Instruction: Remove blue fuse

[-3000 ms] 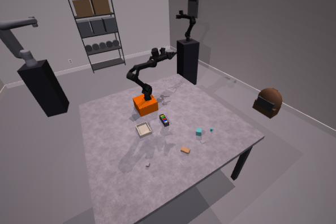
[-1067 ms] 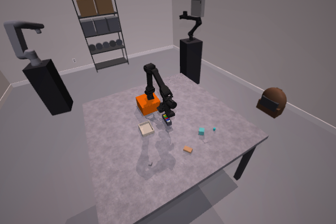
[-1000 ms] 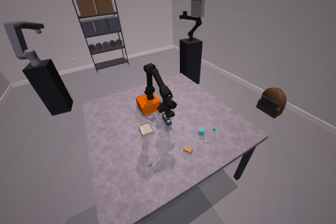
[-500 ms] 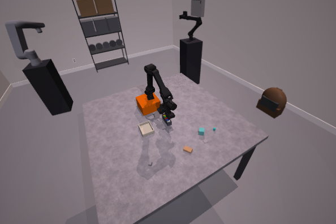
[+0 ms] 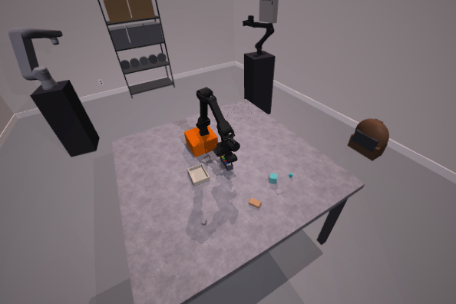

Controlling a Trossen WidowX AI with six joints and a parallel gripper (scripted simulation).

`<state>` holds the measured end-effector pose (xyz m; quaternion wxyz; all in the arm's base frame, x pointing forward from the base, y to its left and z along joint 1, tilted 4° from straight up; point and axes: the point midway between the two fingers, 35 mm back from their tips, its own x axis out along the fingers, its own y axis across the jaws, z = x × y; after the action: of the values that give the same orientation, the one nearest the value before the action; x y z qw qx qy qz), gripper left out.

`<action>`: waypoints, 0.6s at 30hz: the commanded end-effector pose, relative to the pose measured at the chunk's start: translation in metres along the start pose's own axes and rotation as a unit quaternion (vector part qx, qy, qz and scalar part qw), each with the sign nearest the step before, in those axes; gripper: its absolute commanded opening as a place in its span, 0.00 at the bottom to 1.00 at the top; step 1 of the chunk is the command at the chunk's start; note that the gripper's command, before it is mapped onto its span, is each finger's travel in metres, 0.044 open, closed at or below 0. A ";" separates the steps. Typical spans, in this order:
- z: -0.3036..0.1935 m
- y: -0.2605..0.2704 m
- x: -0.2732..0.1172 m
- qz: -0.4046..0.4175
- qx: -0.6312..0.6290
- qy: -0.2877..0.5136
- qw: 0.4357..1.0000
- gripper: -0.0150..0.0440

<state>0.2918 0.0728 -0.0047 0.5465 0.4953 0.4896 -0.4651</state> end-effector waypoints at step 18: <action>0.000 -0.001 0.007 0.000 0.002 0.002 1.000 0.38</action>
<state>0.2918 0.0726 -0.0094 0.5463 0.4955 0.4894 -0.4654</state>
